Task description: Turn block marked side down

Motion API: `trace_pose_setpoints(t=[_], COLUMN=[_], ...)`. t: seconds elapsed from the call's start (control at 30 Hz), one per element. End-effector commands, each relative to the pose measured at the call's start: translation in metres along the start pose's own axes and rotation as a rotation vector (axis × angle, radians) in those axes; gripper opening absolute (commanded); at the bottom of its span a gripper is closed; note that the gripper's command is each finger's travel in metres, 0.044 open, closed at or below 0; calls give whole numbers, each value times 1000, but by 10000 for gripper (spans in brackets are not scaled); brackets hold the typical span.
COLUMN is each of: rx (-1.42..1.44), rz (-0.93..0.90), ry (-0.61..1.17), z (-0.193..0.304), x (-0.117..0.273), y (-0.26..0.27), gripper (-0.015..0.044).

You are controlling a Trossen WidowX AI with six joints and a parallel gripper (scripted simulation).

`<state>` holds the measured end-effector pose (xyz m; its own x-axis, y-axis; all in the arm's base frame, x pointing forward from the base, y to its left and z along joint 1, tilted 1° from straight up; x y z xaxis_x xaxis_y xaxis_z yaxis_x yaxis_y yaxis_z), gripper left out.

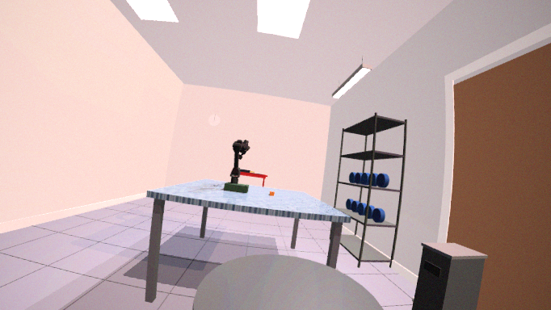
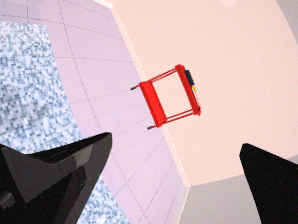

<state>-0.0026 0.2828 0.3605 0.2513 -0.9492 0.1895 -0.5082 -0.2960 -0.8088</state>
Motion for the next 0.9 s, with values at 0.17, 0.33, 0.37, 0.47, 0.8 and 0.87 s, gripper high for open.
trace_pose_setpoints(t=[0.17,0.33,0.37,0.47,0.8,0.87], rx=[-455,-668,-714,-854,-1297,-1400], rz=[44,102,118,168,386,434], ry=[436,642,687,816,1194,1252], z=[111,167,180,216,307,321], x=[6,26,32,53,146,167], y=[-32,-41,-43,-45,-35,-30], gripper=[440,440,440,440,440,440])
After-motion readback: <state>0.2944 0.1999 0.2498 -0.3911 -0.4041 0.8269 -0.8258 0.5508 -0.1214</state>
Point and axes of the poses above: the point midway between the two fingers, 35 mm back from their tips, its own x axis back along the fingers, its own y axis across the jaws, z = x × y, the point moved 10 cm from there along x, back along the fingers, and after that the axes turned 5 degrees about -x, right-handed, at the moved point
